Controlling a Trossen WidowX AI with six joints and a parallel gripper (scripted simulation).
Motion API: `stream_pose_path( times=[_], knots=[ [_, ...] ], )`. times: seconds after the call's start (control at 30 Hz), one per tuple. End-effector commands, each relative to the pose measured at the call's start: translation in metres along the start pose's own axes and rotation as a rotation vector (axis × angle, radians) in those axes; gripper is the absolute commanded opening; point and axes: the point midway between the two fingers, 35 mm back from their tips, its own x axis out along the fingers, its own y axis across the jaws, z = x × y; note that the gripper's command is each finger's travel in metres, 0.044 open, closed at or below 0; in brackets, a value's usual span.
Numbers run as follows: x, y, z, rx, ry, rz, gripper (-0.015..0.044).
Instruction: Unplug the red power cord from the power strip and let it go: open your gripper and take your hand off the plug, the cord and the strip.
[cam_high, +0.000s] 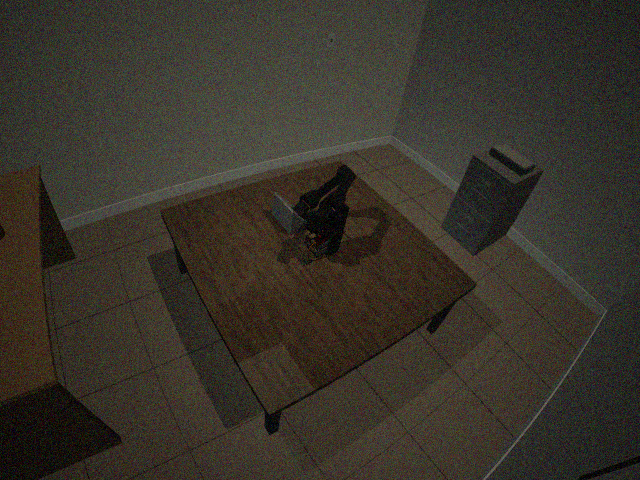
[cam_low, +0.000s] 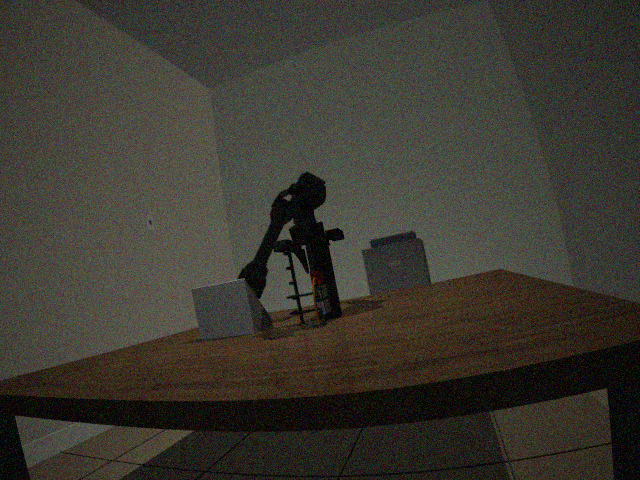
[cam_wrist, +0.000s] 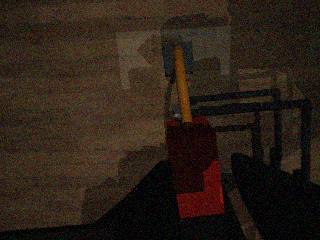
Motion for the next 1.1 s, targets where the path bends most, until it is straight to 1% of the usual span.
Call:
stream_pose_path(
  times=[0.0,0.07,0.13,0.47,0.53,1.07],
  knots=[
    [0.006,-0.001,-0.001,0.006,0.006,0.001,0.0160],
    [0.006,-0.001,-0.001,0.006,0.006,0.001,0.0160],
    [0.004,0.000,0.000,0.000,0.001,-0.002,0.0107],
    [0.004,0.000,0.000,0.000,0.001,-0.002,0.0041],
    [0.003,0.000,0.000,0.000,0.001,-0.002,0.0000],
    [0.002,0.002,0.024,0.002,0.000,-0.001,0.0000]
  ],
)
